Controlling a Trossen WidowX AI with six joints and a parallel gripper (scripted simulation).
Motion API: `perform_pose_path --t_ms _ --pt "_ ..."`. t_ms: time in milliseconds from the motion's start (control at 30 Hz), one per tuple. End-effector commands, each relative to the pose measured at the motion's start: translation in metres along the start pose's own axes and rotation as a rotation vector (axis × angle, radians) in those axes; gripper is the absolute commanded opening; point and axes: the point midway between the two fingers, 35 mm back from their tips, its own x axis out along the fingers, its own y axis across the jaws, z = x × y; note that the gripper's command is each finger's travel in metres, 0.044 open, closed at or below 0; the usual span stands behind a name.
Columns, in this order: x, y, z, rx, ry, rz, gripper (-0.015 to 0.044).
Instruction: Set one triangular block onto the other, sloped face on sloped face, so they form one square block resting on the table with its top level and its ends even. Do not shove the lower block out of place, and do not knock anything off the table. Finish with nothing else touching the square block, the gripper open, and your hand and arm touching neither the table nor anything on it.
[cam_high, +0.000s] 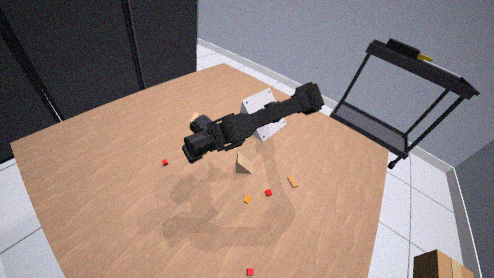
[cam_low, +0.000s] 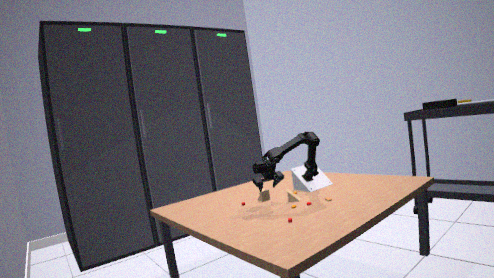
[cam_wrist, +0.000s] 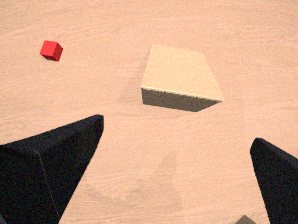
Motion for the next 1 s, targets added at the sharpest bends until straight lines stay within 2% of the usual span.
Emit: perform_pose_path --t_ms 0,267,967 --pt "-0.016 -0.002 -0.008 0.026 -0.132 0.043 0.0440" --pt "-0.015 -0.002 -0.008 0.026 -0.132 0.044 0.0440" --pt "0.019 0.003 -0.003 0.026 -0.132 0.043 0.0440"
